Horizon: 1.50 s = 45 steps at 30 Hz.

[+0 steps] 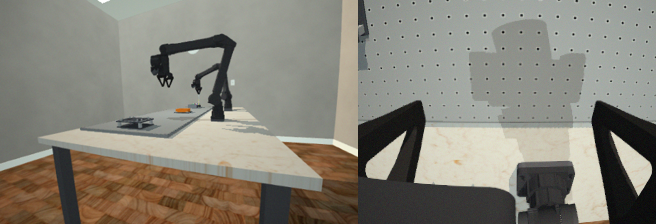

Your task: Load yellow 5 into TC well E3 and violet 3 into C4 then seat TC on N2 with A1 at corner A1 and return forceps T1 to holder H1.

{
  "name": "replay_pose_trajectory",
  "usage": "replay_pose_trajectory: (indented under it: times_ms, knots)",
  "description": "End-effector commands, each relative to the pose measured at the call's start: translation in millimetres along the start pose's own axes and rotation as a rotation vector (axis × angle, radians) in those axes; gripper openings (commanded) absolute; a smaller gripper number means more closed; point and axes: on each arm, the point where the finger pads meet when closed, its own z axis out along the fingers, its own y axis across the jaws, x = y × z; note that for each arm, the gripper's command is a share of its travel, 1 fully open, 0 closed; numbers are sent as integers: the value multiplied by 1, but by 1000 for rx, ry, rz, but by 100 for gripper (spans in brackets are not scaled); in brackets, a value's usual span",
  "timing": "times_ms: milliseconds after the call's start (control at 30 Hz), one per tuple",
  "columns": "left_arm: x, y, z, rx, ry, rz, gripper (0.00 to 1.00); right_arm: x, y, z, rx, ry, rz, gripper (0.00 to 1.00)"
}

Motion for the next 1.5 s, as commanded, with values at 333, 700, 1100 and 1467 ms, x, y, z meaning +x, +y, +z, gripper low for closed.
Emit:
replay_pose_trajectory:
  times_ms: [333,700,1100,1467]
  knots:
    - [-9,2,-14,-10,-36,1,100,-5,-26,-15,64,-8,-12,9]
    - [-9,2,-14,-10,-36,1,100,-5,-25,-13,62,-8,-12,9]
    - [-9,2,-14,-10,-36,1,100,-4,-17,-3,39,-4,-13,9]
    - [-9,2,-14,-10,-36,1,100,-3,-9,7,15,0,-13,9]
